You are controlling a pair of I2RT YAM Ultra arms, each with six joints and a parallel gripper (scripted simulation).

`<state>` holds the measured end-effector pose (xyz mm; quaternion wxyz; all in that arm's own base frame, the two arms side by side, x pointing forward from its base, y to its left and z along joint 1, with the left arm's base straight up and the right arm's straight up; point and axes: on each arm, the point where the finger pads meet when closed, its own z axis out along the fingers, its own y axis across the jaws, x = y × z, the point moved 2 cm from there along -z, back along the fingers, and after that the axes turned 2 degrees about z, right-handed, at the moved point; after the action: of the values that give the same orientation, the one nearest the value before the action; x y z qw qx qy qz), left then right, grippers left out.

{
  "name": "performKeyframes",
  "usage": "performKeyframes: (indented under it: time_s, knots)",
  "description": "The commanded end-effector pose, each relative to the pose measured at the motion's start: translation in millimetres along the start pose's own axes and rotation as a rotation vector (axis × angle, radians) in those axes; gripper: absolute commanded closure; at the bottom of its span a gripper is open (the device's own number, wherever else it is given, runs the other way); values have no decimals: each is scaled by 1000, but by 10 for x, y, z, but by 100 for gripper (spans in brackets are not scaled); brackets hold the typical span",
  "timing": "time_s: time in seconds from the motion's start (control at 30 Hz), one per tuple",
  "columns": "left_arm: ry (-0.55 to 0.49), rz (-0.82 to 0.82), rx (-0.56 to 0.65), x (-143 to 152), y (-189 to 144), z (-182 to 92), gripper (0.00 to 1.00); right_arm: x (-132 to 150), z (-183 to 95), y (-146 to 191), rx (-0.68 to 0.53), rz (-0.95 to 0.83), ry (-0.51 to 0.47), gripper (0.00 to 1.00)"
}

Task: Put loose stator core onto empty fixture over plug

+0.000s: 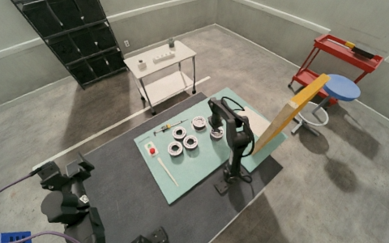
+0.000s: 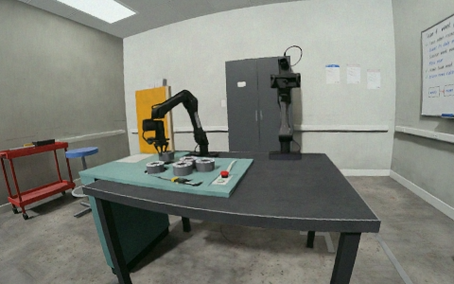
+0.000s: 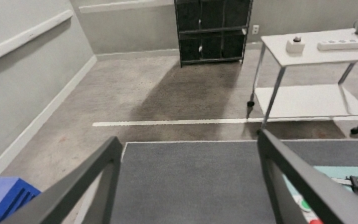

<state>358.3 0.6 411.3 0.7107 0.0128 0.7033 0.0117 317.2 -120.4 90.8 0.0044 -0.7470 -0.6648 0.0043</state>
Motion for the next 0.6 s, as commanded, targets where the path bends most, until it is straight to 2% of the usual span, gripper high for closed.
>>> performKeyframes:
  time_s: [0.0,0.03,0.07,0.1,0.33,0.37,0.57]
  knots:
    - [-82,-6,0,-301,5,-68,0,-8,-317,63,-73,-6,-34,100]
    - [-82,-6,0,-301,5,-68,0,-18,-279,116,-95,-11,-39,100]
    - [-82,-6,0,-301,5,-68,0,25,-99,-49,-31,-12,-23,100]
    - [-82,-6,0,-301,5,-68,0,0,-176,34,-58,-12,-29,100]
    - [-82,-6,0,-301,5,-68,0,12,-211,66,-55,-14,-28,100]
    - [-82,-6,0,-301,5,-68,0,3,-53,-10,-25,-6,-20,100]
    - [-82,-6,0,-301,5,-68,0,-34,-95,86,-52,6,-27,100]
